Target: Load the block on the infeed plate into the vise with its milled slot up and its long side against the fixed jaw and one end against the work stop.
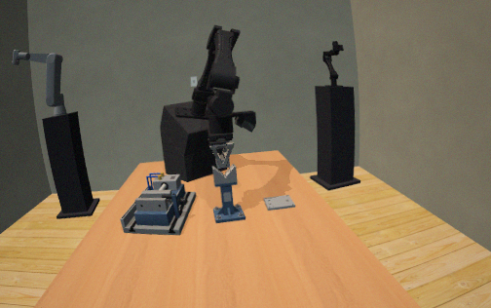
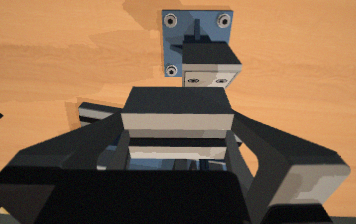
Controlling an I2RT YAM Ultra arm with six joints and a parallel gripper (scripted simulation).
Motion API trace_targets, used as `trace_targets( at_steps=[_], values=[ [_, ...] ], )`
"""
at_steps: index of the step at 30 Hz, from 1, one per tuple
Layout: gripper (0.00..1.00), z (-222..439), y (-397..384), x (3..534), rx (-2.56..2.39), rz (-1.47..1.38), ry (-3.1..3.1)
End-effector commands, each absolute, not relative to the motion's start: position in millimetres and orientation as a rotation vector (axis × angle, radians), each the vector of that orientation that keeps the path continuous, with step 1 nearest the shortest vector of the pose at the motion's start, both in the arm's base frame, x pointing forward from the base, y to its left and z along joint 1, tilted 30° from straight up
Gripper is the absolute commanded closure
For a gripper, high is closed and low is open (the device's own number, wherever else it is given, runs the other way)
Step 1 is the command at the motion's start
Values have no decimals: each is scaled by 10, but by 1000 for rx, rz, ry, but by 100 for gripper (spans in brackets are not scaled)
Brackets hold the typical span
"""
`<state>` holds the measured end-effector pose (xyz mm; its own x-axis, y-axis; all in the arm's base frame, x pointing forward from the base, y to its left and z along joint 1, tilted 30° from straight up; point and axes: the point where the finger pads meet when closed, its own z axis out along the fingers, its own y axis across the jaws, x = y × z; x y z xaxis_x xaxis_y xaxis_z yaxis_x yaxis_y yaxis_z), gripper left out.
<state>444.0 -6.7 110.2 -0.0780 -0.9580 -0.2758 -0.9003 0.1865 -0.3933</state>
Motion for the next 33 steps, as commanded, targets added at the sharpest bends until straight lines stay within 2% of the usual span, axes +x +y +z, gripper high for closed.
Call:
trace_targets(
  at_steps=[1,33],
  values=[
    [100,1416,-124,4475,-1701,-225,1971],
    [100,1787,-213,4263,-1707,-225,1964]
  ],
)
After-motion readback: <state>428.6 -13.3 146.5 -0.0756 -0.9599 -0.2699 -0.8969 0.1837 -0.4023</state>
